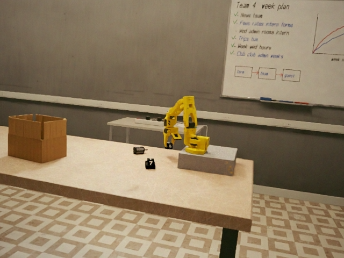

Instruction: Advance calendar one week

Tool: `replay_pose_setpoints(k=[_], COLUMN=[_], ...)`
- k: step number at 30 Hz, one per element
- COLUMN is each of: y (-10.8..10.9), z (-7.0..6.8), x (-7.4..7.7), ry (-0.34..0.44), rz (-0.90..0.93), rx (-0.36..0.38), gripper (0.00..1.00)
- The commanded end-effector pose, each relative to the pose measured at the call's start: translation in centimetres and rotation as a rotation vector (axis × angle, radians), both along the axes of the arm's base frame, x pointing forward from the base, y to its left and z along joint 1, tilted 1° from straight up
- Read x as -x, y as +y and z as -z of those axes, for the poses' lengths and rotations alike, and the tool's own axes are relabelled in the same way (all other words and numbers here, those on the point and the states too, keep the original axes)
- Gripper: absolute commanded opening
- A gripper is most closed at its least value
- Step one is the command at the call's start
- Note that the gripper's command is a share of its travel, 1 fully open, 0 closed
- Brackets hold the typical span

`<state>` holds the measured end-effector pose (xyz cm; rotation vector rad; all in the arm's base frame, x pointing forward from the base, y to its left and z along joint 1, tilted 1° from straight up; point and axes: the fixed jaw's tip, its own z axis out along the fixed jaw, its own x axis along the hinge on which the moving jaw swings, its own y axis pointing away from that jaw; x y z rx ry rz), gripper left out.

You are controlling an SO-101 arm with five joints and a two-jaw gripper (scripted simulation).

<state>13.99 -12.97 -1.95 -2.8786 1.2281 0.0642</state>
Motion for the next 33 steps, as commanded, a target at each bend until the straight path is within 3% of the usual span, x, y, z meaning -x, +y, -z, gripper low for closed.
replay_pose_setpoints(k=[1,20,33], y=[-0.07,-0.38,-0.37], z=[-0.12,-0.41,0.18], x=[0.07,0.10,0.10], ry=[-0.010,-0.034,-0.034], rz=[-0.004,-0.011,-0.011], rx=[0.006,0.027,0.027], gripper=[0.00,0.00,0.00])
